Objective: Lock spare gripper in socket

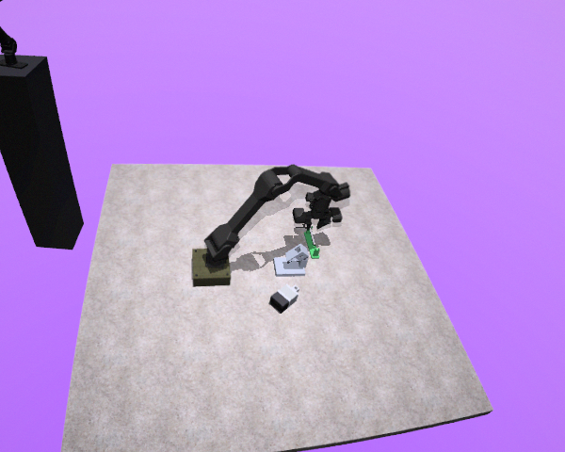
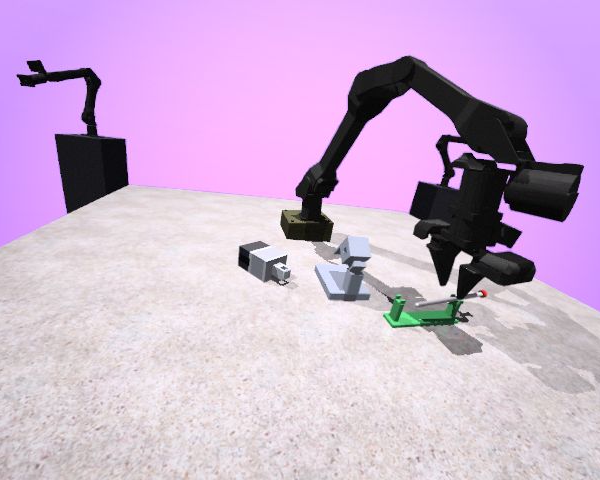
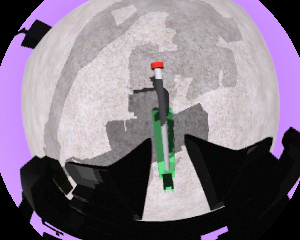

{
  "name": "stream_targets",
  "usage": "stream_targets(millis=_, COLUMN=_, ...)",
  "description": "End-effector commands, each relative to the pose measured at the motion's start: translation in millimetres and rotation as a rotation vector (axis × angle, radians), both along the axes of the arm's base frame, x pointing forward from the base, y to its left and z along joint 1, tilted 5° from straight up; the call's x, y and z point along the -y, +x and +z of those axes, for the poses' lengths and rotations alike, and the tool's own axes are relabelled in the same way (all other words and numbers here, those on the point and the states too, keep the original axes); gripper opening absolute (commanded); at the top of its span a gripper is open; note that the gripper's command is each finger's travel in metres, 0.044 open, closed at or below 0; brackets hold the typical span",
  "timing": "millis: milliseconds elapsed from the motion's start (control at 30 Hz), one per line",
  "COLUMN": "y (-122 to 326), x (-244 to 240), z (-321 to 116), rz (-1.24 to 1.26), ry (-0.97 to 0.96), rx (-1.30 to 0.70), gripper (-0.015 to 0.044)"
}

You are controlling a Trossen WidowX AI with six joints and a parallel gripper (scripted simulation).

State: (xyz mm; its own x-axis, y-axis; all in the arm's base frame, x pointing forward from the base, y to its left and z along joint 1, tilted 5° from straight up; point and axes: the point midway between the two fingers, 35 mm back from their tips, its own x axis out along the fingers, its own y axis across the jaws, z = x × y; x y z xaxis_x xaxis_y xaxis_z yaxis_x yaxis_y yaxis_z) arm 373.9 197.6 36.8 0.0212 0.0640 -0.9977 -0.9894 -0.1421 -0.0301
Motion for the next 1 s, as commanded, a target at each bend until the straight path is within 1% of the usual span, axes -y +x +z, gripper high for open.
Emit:
stream_targets(millis=0, y=-1, x=1, z=-8, rz=0.003, ry=-0.004, rx=-0.005, gripper=0.0180)
stream_targets(millis=667, y=0, x=4, z=-40, rz=0.003, ry=-0.005, rx=-0.005, gripper=0.0180)
stream_targets(millis=867, y=0, x=4, z=-41, rz=0.003, ry=-0.005, rx=-0.005, gripper=0.0180)
stream_targets(millis=967, y=0, x=4, z=-41, rz=0.003, ry=-0.005, rx=-0.005, gripper=0.0101)
